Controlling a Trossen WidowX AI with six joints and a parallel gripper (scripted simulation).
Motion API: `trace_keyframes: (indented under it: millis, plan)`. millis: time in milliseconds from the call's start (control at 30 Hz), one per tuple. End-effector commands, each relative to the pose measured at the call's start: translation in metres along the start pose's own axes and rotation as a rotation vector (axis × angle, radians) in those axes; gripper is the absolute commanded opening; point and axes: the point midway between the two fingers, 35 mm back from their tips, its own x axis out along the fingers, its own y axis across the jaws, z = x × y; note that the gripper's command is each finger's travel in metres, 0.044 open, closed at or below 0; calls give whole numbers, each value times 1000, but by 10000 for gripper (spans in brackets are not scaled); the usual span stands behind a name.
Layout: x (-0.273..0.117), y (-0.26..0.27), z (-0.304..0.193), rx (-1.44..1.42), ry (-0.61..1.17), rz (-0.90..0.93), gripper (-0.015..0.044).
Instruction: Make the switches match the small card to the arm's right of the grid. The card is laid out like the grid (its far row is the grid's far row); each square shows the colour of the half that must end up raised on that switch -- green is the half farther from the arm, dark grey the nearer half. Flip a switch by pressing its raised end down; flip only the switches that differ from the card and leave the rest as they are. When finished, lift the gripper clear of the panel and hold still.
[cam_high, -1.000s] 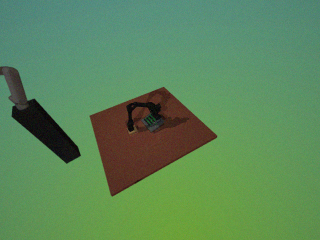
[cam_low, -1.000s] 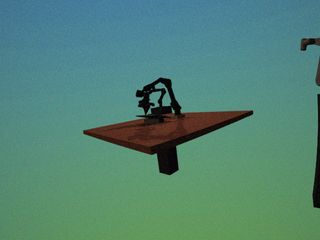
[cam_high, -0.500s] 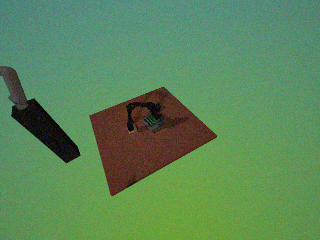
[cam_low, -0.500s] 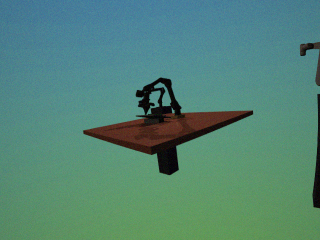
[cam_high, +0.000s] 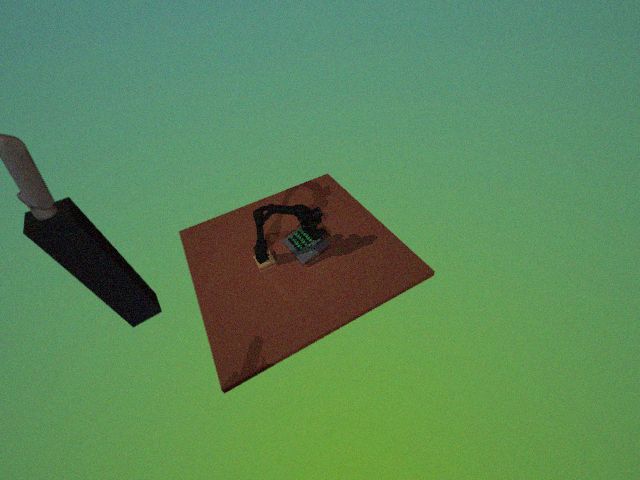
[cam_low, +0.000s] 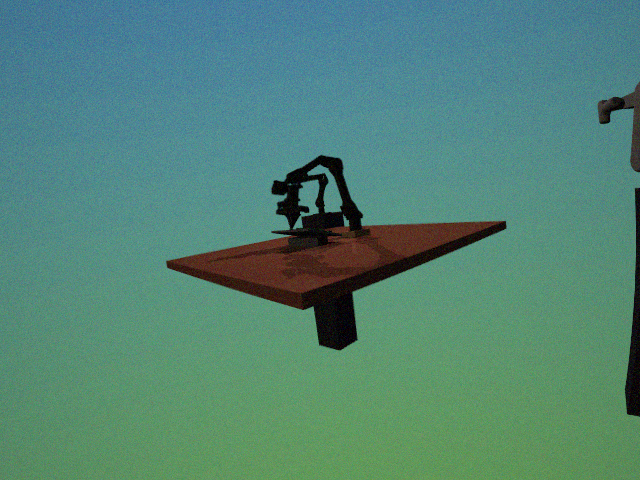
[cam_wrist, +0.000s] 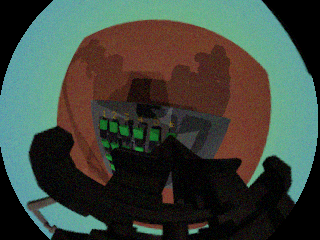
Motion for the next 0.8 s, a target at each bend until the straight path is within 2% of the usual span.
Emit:
trace_keyframes:
  millis: [0,767]
  plan:
    - [1,-1,0,-1,-1,-4,0]
    - [4,-1,0,-1,-1,-4,0]
